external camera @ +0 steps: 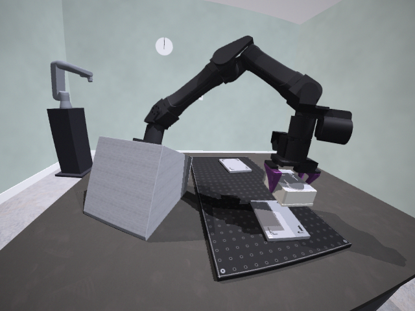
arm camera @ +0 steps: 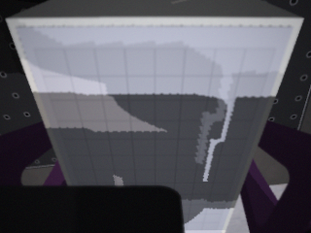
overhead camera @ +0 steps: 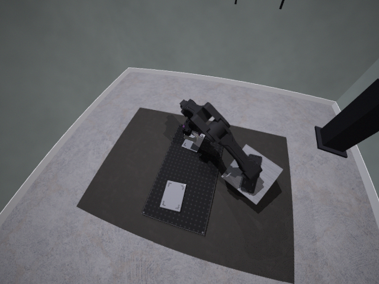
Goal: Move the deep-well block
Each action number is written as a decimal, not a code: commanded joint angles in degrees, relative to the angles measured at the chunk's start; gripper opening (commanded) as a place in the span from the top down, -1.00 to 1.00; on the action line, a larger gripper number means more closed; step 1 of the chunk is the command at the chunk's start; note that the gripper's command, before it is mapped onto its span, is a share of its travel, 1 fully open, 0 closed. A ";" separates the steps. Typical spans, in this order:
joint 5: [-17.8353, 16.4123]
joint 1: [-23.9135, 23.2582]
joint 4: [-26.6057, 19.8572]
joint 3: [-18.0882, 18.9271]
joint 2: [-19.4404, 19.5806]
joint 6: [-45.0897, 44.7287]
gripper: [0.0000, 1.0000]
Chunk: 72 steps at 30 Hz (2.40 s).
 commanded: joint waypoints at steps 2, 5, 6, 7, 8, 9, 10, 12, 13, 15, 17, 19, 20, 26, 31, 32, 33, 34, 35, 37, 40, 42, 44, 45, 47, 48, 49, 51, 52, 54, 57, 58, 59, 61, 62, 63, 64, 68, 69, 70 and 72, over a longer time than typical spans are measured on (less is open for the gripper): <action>-0.11 -0.24 -0.42 0.13 -0.83 0.04 1.00; -0.11 -0.23 -0.40 0.09 -0.86 0.06 1.00; -0.11 -0.22 -0.40 0.08 -0.87 0.06 1.00; -0.11 -0.22 -0.40 0.07 -0.88 0.06 1.00; -0.11 -0.22 -0.40 0.07 -0.88 0.06 1.00; -0.11 -0.22 -0.40 0.07 -0.88 0.06 1.00; -0.11 -0.22 -0.39 0.06 -0.88 0.06 1.00; -0.11 -0.22 -0.38 0.04 -0.89 0.06 1.00; -0.11 -0.22 -0.38 0.03 -0.90 0.06 1.00; -0.11 -0.22 -0.37 0.01 -0.91 0.06 1.00; -0.11 -0.22 -0.37 0.00 -0.92 0.06 1.00; -0.11 -0.22 -0.36 -0.01 -0.92 0.06 1.00; -0.11 -0.22 -0.36 -0.01 -0.92 0.06 1.00; -0.11 -0.22 -0.35 -0.03 -0.93 0.06 1.00; -0.11 -0.22 -0.35 -0.05 -0.94 0.07 1.00; -0.11 -0.22 -0.35 -0.05 -0.94 0.07 1.00; -0.11 -0.22 -0.35 -0.05 -0.94 0.07 1.00; -0.11 -0.21 -0.35 -0.05 -0.94 0.07 1.00; -0.11 -0.21 -0.35 -0.04 -0.94 0.07 1.00; -0.12 -0.12 -0.06 -0.16 -0.81 0.17 1.00; -0.14 0.15 0.88 -0.58 -0.43 0.47 1.00; -0.15 0.24 1.18 -0.69 -0.28 0.56 1.00; -0.15 0.33 1.47 -0.78 -0.12 0.67 1.00; -0.16 0.42 1.75 -0.87 0.03 0.77 1.00; -0.17 0.60 2.35 -1.08 0.33 0.97 1.00; -0.18 0.69 2.64 -1.18 0.48 1.07 1.00; -0.19 0.78 2.94 -1.28 0.64 1.16 1.00; -0.20 0.96 3.50 -1.43 0.97 1.36 1.00; -0.21 1.05 3.78 -1.49 1.14 1.47 1.00; -0.22 1.24 4.34 -1.62 1.48 1.68 1.00; -0.24 1.51 5.18 -1.83 1.98 1.98 1.00; -0.24 1.60 5.46 -1.90 2.15 2.08 1.00; -0.24 1.60 5.46 -1.90 2.15 2.08 1.00; -0.25 1.70 5.75 -1.98 2.31 2.19 1.00; -0.26 1.80 6.04 -2.05 2.47 2.29 1.00; -0.26 1.89 6.33 -2.15 2.63 2.40 1.00; -0.27 1.98 6.62 -2.25 2.78 2.50 1.00; -0.29 2.35 7.76 -2.54 3.45 2.90 1.00; -0.30 2.44 8.03 -2.59 3.63 3.01 1.00; -0.30 2.54 8.30 -2.63 3.81 3.12 1.00; -0.31 2.73 8.85 -2.73 4.16 3.33 1.00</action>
